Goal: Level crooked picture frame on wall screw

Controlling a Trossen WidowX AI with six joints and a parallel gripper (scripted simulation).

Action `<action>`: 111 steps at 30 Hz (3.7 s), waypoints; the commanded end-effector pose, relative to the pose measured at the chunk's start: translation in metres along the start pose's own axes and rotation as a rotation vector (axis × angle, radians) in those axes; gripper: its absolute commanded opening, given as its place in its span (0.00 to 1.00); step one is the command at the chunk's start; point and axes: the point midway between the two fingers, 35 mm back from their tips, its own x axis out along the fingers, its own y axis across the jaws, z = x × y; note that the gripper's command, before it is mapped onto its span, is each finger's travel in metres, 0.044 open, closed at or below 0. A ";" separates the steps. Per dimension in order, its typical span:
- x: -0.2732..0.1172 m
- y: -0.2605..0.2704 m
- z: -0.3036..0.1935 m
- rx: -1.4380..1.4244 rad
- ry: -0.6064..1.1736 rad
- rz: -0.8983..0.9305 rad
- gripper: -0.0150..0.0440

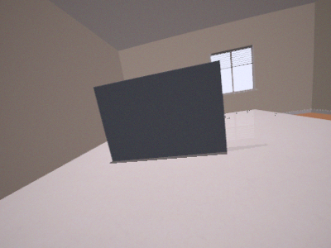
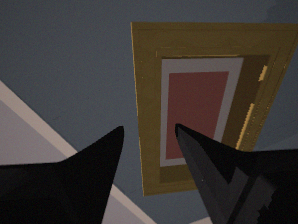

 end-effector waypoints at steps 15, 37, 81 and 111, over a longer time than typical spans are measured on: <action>0.001 0.002 0.000 -0.004 0.002 0.006 0.69; 0.001 0.003 0.000 -0.004 0.002 0.006 0.36; 0.001 0.012 0.000 -0.004 0.002 0.006 0.25; 0.001 0.010 0.000 -0.004 0.002 0.006 0.25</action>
